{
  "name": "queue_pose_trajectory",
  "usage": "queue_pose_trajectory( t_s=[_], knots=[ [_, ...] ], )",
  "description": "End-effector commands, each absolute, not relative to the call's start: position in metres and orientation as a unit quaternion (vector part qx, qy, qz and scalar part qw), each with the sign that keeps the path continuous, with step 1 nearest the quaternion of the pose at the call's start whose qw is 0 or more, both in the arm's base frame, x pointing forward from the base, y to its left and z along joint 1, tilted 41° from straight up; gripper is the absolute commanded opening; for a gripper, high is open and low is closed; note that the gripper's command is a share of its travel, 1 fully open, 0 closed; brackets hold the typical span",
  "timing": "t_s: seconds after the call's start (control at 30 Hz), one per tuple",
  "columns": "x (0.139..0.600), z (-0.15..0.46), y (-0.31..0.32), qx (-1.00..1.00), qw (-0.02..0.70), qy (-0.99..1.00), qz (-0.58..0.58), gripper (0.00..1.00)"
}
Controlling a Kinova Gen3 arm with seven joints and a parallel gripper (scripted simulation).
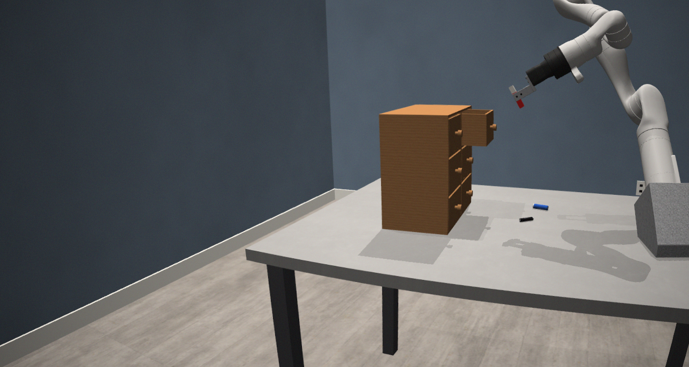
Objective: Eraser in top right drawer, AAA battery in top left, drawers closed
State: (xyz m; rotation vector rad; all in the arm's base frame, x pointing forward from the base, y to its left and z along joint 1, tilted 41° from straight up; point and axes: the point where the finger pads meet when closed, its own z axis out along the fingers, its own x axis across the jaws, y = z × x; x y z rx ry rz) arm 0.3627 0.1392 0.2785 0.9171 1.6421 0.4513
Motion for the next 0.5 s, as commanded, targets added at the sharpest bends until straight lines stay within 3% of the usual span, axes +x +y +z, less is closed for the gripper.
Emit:
queue_pose_trajectory(
  t_s=[0.0,0.47],
  knots=[
    [0.371,0.28,0.135,0.398,0.569,0.694,0.189,0.45],
    [0.414,0.285,0.141,0.398,0.569,0.694,0.189,0.45]
  ],
)
